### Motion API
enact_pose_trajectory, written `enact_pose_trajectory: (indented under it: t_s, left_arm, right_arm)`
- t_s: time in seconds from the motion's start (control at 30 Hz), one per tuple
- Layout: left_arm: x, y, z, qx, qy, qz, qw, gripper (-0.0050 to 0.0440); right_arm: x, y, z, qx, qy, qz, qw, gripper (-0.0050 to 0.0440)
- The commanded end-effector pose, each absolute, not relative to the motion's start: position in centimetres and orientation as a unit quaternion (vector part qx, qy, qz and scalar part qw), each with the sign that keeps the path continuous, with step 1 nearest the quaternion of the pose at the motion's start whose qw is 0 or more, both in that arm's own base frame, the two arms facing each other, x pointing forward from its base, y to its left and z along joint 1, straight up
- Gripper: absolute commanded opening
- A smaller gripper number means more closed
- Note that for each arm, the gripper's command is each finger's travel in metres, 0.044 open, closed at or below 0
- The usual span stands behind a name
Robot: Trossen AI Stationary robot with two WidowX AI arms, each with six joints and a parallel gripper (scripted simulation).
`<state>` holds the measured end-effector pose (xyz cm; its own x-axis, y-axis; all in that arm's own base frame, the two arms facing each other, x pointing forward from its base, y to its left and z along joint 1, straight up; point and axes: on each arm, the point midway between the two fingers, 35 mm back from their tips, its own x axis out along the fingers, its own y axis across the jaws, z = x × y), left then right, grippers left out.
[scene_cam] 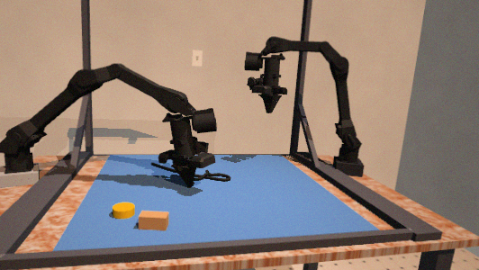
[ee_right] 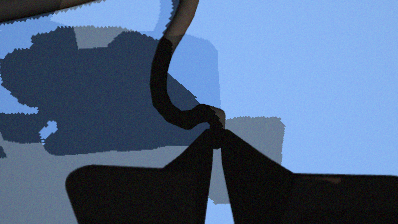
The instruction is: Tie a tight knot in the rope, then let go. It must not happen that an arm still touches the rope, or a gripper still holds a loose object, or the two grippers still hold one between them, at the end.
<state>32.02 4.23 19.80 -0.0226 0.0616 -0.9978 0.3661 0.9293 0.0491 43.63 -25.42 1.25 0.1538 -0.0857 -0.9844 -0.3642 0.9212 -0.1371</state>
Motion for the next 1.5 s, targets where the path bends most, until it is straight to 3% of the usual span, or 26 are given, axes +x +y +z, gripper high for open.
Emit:
enact_pose_trajectory:
  t_s: [0.0, 1.47]
  left_arm:
    - [31.9, 4.3, 20.6, 0.153, 0.698, -0.106, 0.692, 0.0085]
    - [31.9, 4.3, 20.6, 0.153, 0.698, -0.106, 0.692, 0.0085]
  right_arm:
    - [44.0, -25.7, 2.7, -0.187, 0.634, 0.088, 0.745, 0.0020]
    - [46.2, -24.5, 2.8, -0.200, 0.630, 0.103, 0.743, 0.0020]
